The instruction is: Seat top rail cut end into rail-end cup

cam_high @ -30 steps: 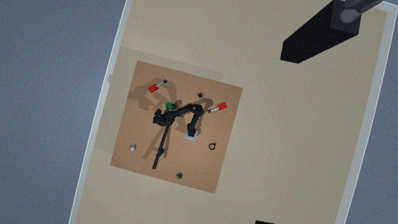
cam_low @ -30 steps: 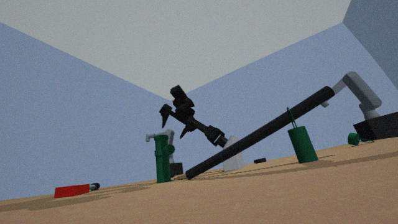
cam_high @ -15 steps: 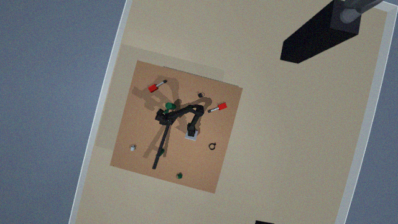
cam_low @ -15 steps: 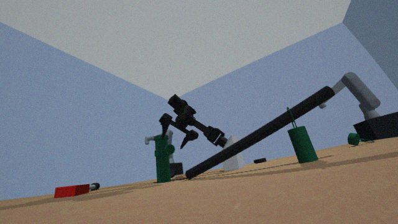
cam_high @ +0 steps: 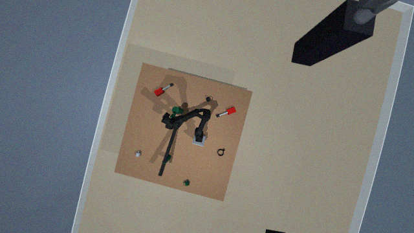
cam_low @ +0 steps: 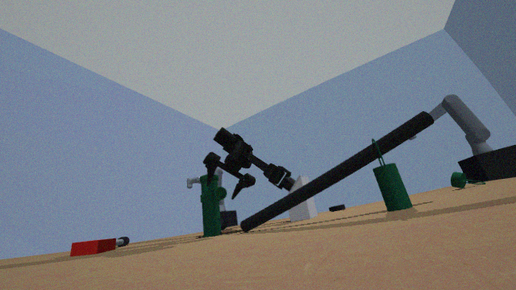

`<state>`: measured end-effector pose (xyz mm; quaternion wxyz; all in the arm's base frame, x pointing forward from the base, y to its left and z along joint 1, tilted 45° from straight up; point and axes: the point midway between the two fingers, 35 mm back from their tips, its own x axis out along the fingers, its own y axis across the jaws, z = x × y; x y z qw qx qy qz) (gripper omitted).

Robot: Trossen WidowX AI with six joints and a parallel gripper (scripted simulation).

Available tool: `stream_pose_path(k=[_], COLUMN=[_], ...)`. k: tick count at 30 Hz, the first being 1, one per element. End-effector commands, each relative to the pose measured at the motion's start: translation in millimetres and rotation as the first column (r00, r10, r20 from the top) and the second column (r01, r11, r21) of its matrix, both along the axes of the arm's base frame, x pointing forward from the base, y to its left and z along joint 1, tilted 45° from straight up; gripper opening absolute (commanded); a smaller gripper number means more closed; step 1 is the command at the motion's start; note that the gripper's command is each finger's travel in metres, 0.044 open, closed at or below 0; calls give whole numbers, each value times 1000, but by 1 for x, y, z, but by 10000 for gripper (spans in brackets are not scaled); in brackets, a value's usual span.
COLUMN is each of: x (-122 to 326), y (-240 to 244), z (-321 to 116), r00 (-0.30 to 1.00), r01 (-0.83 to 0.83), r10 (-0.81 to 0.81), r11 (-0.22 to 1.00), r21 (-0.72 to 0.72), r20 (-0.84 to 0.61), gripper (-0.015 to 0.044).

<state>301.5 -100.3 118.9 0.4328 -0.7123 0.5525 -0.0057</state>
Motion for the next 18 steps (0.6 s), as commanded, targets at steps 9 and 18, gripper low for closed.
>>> stream_pose_path(k=[9,18], x=[6,10], y=[-15,-28], z=[-10,-16], r00=[1000,1000], r01=[-6,-8], r10=[6,8], r11=[1000,1000], r21=[0,-7], r20=[-6,-3], gripper=[440,440])
